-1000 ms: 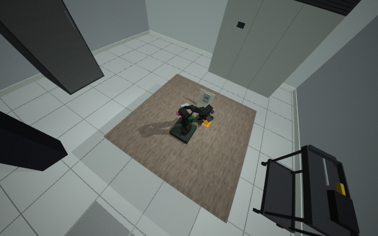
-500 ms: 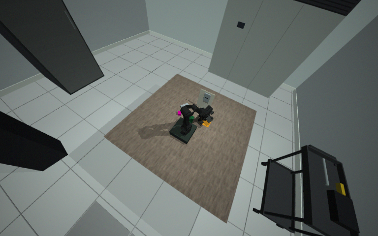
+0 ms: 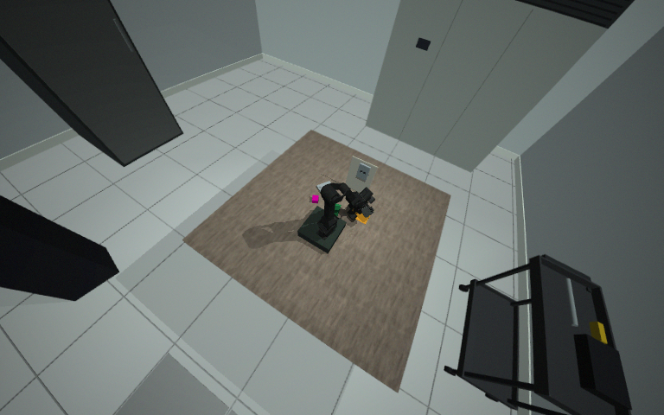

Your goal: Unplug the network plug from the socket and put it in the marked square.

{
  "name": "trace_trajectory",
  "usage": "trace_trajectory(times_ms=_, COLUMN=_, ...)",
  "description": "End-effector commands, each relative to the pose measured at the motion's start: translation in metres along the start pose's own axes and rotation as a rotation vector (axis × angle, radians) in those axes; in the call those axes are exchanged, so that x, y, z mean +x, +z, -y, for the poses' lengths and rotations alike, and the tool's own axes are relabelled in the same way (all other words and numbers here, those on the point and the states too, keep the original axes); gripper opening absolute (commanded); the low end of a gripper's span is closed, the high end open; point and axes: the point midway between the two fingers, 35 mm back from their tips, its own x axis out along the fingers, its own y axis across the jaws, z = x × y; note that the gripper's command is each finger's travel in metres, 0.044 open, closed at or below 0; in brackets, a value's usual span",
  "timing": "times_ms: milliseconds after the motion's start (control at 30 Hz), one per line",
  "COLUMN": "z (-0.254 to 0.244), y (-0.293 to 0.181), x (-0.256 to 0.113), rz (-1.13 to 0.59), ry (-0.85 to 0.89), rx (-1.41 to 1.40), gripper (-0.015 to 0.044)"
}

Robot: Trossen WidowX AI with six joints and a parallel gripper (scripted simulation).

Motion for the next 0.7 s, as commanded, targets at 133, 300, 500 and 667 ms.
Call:
trace_trajectory(times_ms=133, z=0.009, y=0.001, x=0.009, rz=0.006, ry=-0.008, rx=-0.001, gripper=0.0)
trace_trajectory(times_ms=300, z=0.013, y=0.001, x=0.013, rz=0.006, ry=-0.008, rx=-0.001, gripper=0.0)
trace_trajectory(times_ms=500, z=0.018, y=0.001, x=0.018, rz=0.006, ry=-0.008, rx=-0.001, gripper=0.0)
trace_trajectory(times_ms=667, z=0.017, y=0.0, x=0.018, rz=0.006, ry=-0.008, rx=-0.001, gripper=0.0)
